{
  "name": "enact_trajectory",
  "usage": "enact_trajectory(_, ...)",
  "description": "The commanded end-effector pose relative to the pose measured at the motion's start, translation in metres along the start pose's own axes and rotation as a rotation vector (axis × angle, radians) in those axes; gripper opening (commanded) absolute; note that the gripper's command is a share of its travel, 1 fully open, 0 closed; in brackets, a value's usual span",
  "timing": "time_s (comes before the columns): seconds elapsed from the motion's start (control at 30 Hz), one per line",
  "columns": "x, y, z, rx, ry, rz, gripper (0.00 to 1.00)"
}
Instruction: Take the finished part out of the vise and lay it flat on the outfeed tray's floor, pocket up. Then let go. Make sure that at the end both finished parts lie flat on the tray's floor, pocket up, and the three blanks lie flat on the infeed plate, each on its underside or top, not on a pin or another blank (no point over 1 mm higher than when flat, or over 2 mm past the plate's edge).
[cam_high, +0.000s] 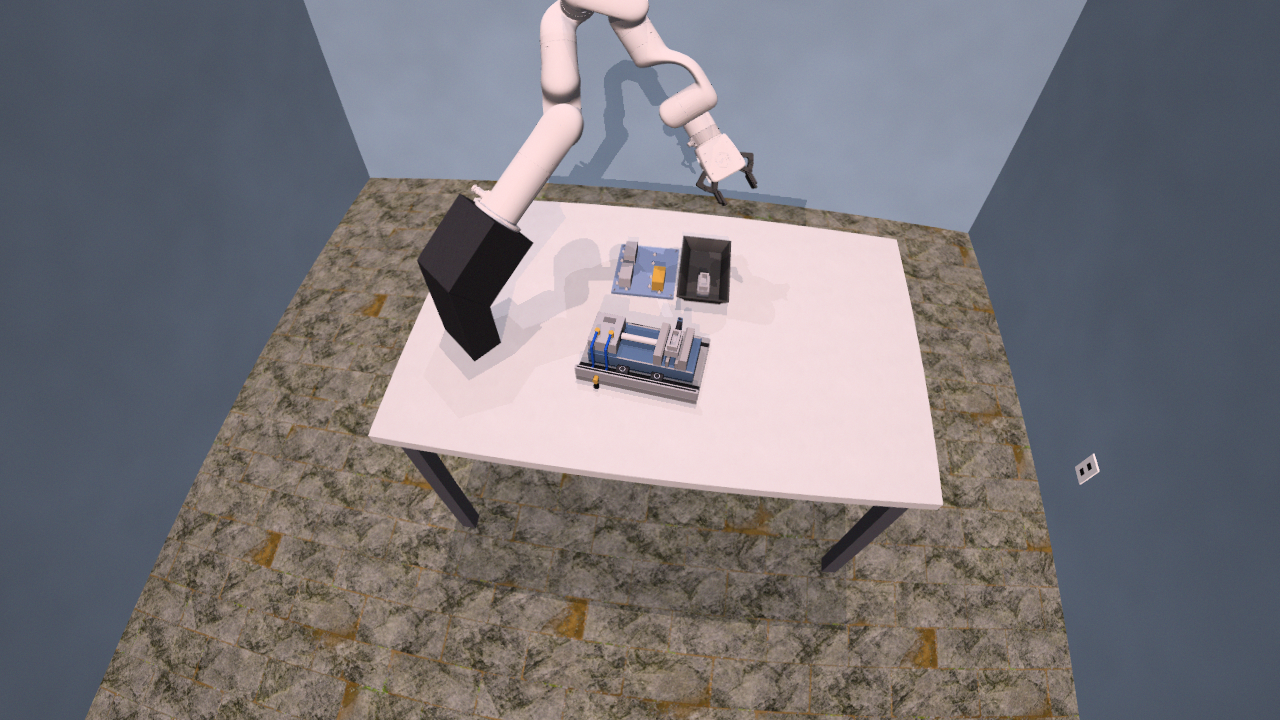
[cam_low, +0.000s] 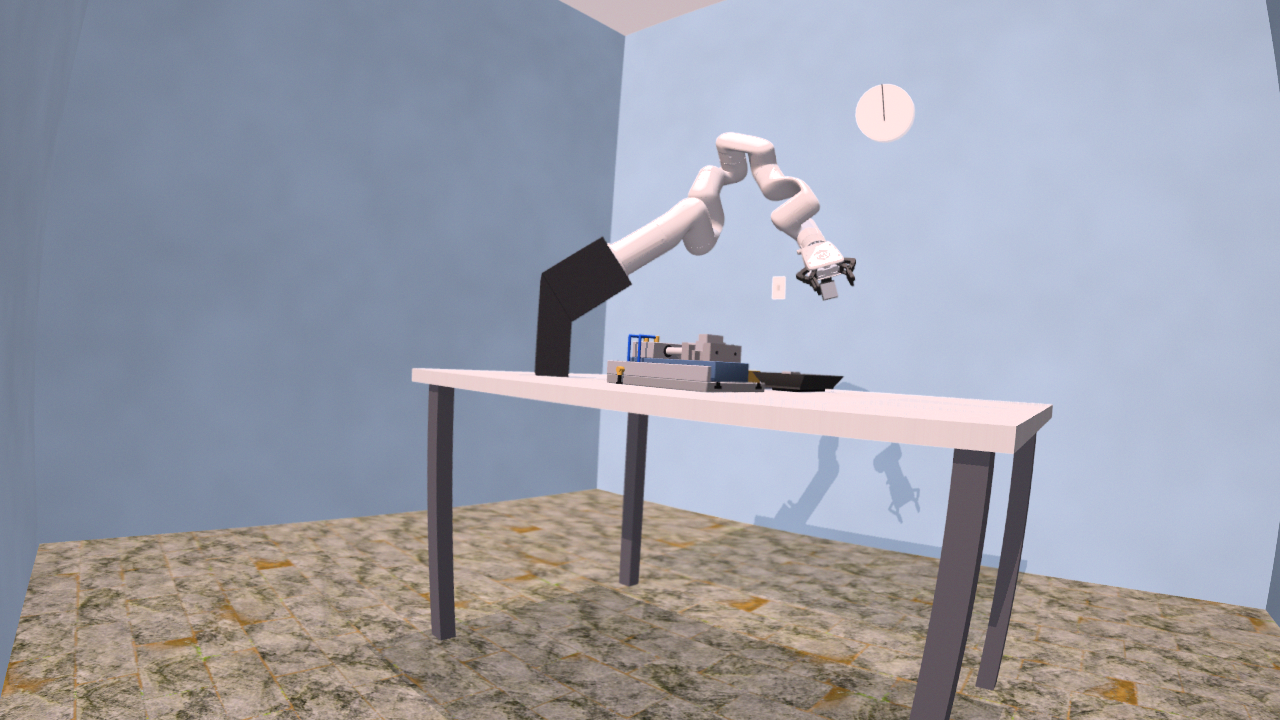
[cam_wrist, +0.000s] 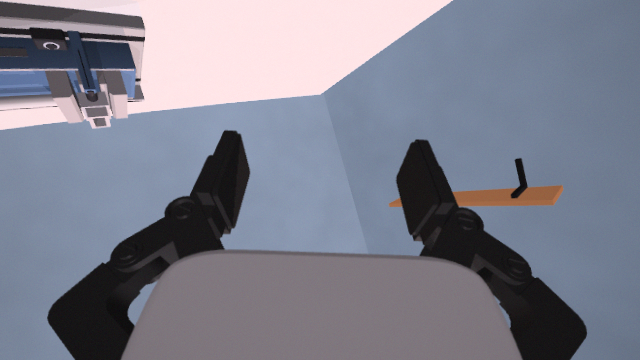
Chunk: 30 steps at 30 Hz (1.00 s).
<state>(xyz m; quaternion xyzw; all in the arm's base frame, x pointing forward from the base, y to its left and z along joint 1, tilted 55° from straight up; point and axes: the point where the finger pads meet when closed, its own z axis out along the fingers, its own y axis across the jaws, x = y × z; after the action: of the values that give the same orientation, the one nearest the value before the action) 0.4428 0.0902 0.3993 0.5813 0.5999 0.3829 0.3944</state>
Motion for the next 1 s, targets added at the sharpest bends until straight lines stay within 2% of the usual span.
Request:
enact_trajectory(0.0, -0.001, 0.001, 0.0, -0.002, -0.001, 0.002, 1.0)
enact_trajectory(0.63, -0.001, 0.002, 0.001, -0.001, 0.002, 0.003, 1.0)
enact_trajectory(0.73, -0.003, 0.003, 0.012, 0.006, 0.023, 0.011, 1.0)
enact_trajectory(0.87, -0.012, 0.001, 0.047, 0.033, 0.083, 0.037, 1.0)
enact_trajectory(0.93, -0.012, 0.0, 0.048, 0.034, 0.086, 0.038, 1.0)
enact_trajectory(0.97, -0.017, -0.002, 0.06, 0.045, 0.105, 0.048, 1.0)
